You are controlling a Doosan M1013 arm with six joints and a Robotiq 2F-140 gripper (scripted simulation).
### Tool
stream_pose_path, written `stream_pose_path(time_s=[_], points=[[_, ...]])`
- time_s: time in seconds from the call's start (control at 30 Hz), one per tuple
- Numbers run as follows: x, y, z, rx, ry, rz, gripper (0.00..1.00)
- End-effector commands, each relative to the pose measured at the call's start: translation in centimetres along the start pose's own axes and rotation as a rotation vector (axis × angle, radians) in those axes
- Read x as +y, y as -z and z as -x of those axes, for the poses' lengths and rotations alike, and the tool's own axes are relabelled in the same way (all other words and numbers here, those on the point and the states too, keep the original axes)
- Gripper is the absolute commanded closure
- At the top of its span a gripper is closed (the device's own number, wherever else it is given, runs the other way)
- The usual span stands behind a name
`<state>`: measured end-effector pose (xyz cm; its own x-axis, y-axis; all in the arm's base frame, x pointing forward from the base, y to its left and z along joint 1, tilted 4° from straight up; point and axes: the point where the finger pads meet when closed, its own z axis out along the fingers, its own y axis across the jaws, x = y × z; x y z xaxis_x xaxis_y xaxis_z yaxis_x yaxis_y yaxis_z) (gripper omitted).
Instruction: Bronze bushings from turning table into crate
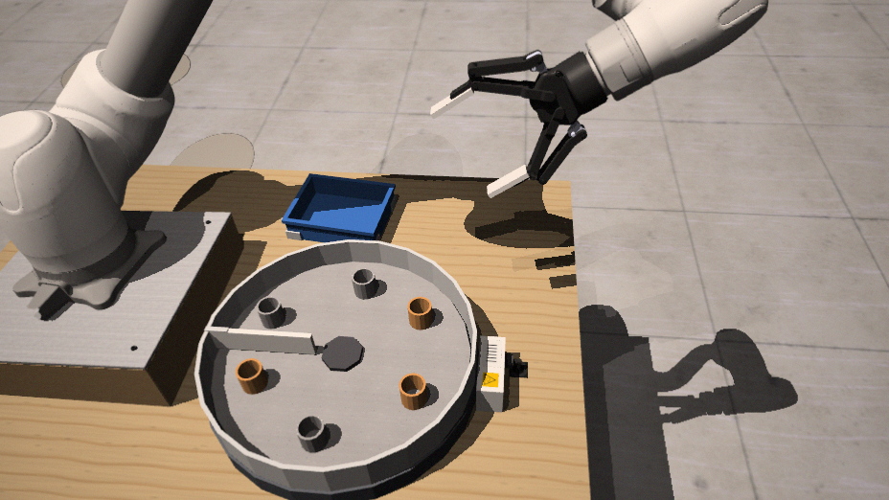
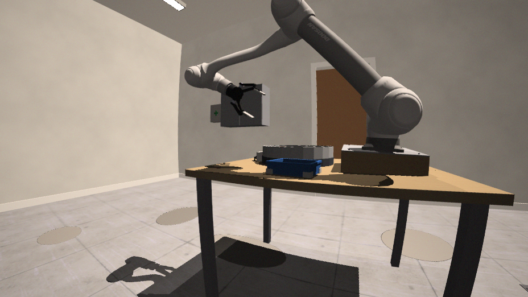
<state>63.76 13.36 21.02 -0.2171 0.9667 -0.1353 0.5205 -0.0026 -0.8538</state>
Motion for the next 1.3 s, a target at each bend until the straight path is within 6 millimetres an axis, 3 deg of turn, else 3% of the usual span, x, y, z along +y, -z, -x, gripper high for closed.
stream_pose_path(time_s=[0.0, 0.67, 0.97, 1.03, 1.1, 1.13, 1.27], points=[[0.0, 0.0, 0.0, 0.0, 0.0, 0.0, 0.0], [-0.3, -0.5, 0.5, 0.01, -0.022, 0.016, 0.0], [-3.3, -7.0, 5.4, 0.156, -0.316, 0.207, 0.0], [-3.9, -8.6, 6.2, 0.193, -0.381, 0.244, 0.0], [-3.9, -8.6, 6.2, 0.193, -0.381, 0.244, 0.0], [-4.6, -10.4, 7.0, 0.238, -0.458, 0.285, 0.0], [-5.5, -13.2, 8.1, 0.312, -0.578, 0.344, 0.0]])
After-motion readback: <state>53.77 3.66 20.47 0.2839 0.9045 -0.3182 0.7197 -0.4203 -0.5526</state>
